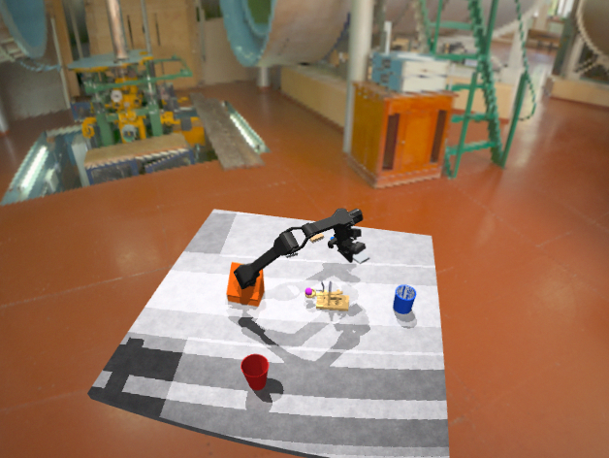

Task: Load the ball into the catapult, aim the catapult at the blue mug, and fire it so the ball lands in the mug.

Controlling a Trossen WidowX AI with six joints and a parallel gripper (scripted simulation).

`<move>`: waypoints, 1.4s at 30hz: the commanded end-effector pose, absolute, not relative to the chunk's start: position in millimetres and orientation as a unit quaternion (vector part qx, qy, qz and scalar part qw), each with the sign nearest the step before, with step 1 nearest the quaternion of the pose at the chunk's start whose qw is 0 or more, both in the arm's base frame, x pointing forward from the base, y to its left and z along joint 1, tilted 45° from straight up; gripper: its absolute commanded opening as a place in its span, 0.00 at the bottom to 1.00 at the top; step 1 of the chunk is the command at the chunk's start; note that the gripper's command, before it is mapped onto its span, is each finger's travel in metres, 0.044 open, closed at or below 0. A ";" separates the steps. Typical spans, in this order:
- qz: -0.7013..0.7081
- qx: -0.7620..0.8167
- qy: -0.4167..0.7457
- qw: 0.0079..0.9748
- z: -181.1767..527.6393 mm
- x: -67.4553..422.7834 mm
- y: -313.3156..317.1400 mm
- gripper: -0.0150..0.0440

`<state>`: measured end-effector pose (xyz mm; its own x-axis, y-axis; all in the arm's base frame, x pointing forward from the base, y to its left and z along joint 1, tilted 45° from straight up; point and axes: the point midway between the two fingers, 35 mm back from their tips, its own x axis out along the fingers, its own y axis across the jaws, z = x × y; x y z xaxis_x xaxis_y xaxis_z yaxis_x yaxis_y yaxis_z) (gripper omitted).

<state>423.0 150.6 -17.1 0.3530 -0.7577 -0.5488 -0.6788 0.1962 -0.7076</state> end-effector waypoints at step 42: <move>0.139 -0.821 0.545 -0.093 -22.0 259.1 92.2 0.25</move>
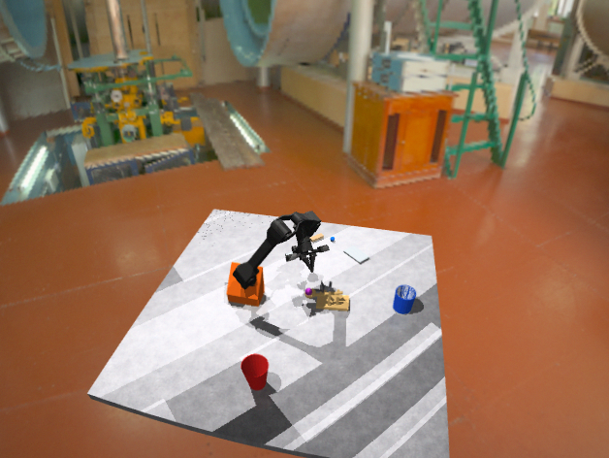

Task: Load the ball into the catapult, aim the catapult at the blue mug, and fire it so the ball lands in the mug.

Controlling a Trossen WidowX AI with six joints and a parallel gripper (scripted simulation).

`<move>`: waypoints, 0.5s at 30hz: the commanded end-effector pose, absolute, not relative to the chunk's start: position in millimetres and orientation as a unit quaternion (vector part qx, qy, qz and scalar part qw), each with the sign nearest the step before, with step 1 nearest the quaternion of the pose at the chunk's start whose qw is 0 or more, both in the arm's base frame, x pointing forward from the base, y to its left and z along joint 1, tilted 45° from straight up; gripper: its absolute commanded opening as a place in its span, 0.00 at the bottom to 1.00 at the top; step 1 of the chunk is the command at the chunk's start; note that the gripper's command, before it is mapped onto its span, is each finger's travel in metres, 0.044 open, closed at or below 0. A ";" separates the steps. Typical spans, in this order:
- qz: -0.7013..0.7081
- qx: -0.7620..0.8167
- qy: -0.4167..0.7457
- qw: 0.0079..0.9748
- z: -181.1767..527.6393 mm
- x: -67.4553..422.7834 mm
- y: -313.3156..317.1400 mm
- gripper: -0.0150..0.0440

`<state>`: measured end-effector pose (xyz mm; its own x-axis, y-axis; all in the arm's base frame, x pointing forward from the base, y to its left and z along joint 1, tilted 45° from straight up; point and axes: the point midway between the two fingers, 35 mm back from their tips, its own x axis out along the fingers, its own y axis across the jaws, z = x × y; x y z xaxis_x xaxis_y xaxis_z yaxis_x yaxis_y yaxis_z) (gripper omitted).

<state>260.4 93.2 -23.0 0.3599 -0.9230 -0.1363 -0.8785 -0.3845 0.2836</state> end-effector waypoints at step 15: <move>-0.142 0.821 -0.544 0.101 -39.1 261.9 78.2 0.25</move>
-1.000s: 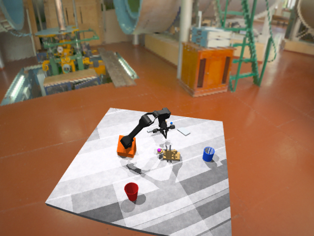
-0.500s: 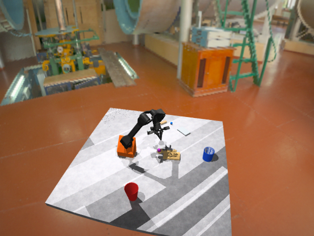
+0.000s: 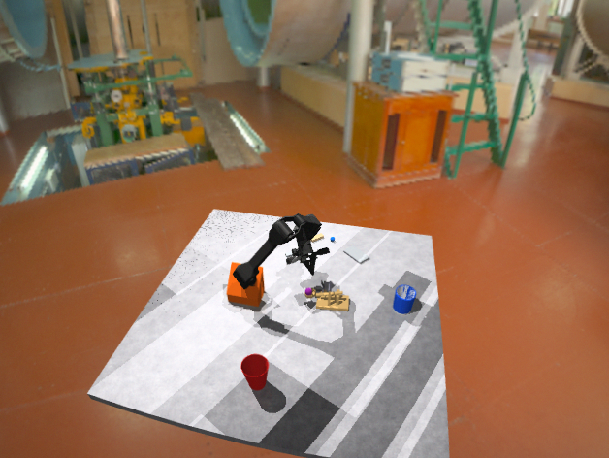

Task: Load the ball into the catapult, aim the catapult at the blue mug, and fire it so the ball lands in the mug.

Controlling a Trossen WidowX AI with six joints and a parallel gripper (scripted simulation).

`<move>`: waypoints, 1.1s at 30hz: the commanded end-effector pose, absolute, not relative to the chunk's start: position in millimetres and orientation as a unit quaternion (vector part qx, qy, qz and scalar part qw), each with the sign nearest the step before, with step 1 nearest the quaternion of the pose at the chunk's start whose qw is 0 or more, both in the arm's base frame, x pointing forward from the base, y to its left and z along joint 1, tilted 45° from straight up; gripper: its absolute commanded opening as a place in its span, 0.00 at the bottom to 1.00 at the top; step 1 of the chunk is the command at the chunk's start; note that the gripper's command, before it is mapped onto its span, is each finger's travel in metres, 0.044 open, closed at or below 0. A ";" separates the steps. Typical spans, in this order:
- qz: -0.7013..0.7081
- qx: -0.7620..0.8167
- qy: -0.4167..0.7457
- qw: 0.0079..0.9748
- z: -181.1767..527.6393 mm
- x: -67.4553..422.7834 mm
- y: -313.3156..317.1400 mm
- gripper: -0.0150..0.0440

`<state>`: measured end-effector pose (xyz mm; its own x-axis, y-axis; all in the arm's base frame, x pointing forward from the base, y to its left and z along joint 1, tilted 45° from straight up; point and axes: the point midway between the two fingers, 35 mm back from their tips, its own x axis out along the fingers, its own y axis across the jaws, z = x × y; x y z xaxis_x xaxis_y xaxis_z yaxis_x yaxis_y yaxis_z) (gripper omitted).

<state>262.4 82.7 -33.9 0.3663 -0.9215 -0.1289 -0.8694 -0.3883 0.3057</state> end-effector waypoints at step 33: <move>-0.146 0.819 -0.541 0.123 -78.9 262.9 40.4 0.25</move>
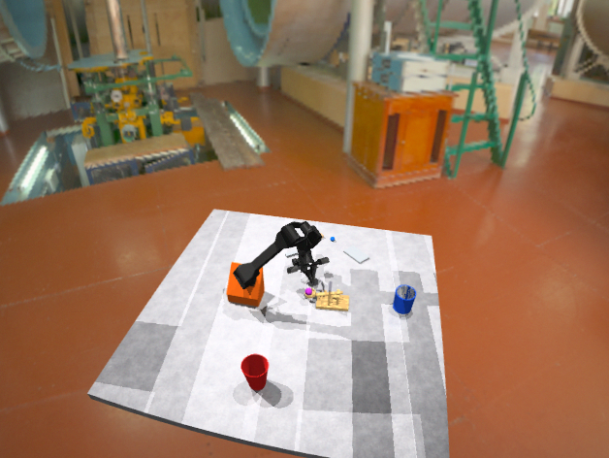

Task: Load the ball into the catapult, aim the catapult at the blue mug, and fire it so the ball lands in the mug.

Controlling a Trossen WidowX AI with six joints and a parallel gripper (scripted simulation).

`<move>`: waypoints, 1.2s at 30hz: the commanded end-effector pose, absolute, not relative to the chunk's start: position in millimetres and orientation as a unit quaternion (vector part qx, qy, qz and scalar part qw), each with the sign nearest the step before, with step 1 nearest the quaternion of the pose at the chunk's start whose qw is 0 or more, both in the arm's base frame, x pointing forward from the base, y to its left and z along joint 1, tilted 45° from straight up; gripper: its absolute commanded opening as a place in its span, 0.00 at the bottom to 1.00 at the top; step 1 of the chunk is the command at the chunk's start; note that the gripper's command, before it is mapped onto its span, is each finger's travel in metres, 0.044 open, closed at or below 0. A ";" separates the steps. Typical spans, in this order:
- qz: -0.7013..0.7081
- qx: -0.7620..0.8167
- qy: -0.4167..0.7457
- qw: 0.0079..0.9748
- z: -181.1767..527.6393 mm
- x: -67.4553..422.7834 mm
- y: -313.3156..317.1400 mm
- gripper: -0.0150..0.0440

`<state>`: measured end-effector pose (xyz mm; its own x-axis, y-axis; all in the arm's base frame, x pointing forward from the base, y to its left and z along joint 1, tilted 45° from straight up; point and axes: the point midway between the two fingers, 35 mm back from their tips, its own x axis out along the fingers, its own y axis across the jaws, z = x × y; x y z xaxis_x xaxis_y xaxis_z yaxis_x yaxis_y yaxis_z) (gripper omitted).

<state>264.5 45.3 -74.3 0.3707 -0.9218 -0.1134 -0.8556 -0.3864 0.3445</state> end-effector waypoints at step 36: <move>-0.180 0.827 -0.512 0.144 -64.5 258.1 131.3 0.25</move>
<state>264.1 94.8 -83.4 0.3999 -0.9067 -0.1339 -0.8041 -0.4172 0.4235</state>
